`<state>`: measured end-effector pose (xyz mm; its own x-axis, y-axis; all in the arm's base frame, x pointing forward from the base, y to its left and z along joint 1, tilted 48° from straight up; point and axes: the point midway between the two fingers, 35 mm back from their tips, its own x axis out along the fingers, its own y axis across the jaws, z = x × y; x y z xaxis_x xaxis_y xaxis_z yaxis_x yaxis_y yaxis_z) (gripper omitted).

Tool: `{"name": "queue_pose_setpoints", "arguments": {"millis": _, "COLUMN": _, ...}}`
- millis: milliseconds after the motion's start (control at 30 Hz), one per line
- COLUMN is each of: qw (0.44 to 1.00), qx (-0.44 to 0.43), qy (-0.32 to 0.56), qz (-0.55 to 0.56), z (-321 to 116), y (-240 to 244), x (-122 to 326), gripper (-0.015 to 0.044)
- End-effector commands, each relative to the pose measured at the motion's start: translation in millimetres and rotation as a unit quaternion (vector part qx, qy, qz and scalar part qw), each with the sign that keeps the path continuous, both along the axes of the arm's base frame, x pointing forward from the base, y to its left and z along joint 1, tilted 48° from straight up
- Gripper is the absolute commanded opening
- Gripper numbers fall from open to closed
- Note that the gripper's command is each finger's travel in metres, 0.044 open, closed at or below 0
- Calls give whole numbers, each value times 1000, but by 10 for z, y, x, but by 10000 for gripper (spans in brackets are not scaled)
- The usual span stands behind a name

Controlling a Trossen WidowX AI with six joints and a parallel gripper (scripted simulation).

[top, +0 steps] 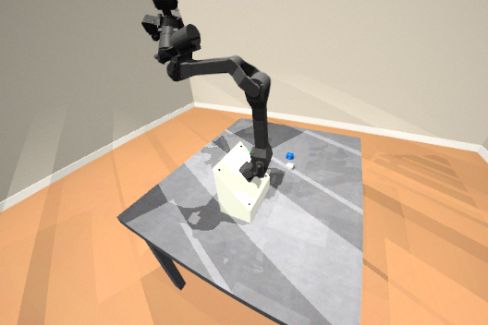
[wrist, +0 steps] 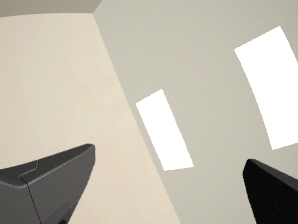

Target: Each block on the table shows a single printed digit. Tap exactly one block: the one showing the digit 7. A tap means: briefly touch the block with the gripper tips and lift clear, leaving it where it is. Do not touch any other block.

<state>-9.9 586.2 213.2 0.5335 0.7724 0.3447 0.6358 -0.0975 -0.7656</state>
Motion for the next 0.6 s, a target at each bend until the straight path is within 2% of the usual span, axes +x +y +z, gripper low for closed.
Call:
{"name": "queue_pose_setpoints", "arguments": {"millis": 0, "qw": 1000, "qx": -2, "qy": 5, "qz": -2, "z": -11, "y": 5, "x": 46, "gripper": 400}}
{"name": "queue_pose_setpoints", "arguments": {"millis": 100, "qw": 996, "qx": -27, "qy": 76, "qz": -32, "z": -173, "y": -1, "x": 707, "gripper": 400}}
{"name": "queue_pose_setpoints", "arguments": {"millis": 267, "qw": 982, "qx": -43, "qy": 166, "qz": -83, "z": -384, "y": -174, "x": 1468, "gripper": 400}}
{"name": "queue_pose_setpoints", "arguments": {"millis": 567, "qw": 899, "qx": -20, "qy": 360, "qz": -247, "z": -875, "y": -1182, "x": 2933, "gripper": 400}}
